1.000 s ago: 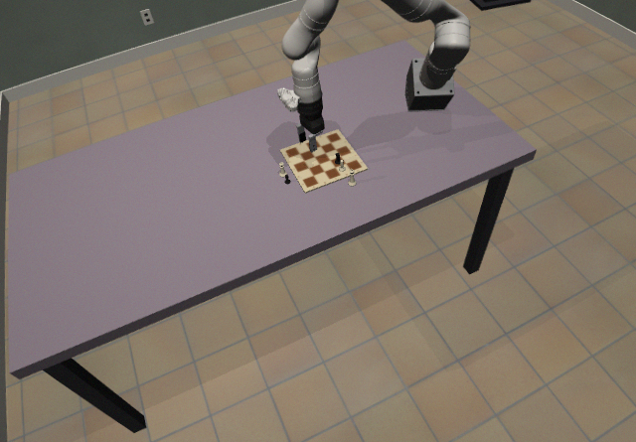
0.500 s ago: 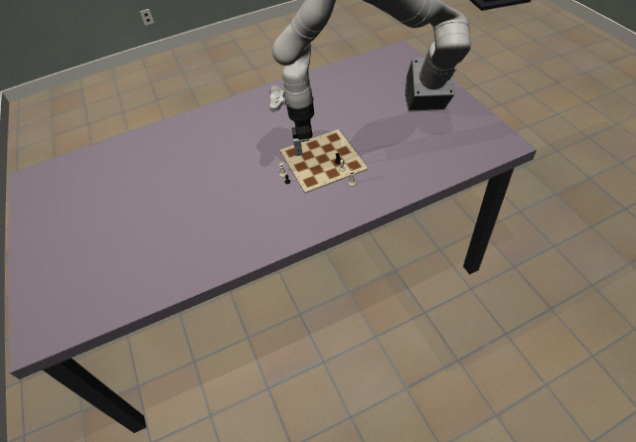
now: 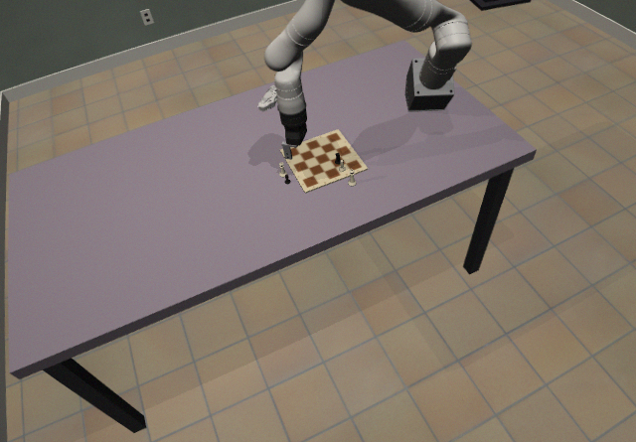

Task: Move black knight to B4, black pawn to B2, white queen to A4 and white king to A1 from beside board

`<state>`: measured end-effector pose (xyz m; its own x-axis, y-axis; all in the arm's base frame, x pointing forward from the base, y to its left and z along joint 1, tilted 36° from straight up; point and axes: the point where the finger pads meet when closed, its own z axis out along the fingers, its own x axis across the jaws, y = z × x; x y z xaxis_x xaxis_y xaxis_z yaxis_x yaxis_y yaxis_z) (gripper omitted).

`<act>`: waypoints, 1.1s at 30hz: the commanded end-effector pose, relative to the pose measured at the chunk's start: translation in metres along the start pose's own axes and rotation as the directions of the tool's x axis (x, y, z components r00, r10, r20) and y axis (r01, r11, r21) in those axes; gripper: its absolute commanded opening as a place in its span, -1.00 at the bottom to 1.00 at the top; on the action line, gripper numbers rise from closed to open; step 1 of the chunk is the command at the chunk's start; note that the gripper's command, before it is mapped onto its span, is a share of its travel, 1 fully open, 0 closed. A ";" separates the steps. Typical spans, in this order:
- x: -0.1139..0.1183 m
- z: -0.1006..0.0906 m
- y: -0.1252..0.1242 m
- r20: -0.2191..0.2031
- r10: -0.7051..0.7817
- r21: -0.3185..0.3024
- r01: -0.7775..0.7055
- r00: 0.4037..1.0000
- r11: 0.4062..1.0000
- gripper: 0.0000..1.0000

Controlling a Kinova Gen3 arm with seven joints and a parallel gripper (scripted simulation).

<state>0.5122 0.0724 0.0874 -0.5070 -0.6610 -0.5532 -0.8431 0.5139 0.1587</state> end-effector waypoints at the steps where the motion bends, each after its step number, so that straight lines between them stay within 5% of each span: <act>1: -0.011 0.001 -0.001 -0.002 0.080 -0.006 -0.080 0.997 0.997 1.00; 17: -0.029 0.000 -0.007 0.007 0.374 -0.002 -0.374 0.927 0.927 1.00; 33: -0.041 -0.001 -0.009 0.013 0.513 -0.003 -0.513 0.858 0.858 1.00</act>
<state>0.5384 0.0913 0.1051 -0.8572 -0.3115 -0.4101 -0.4792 0.7743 0.4134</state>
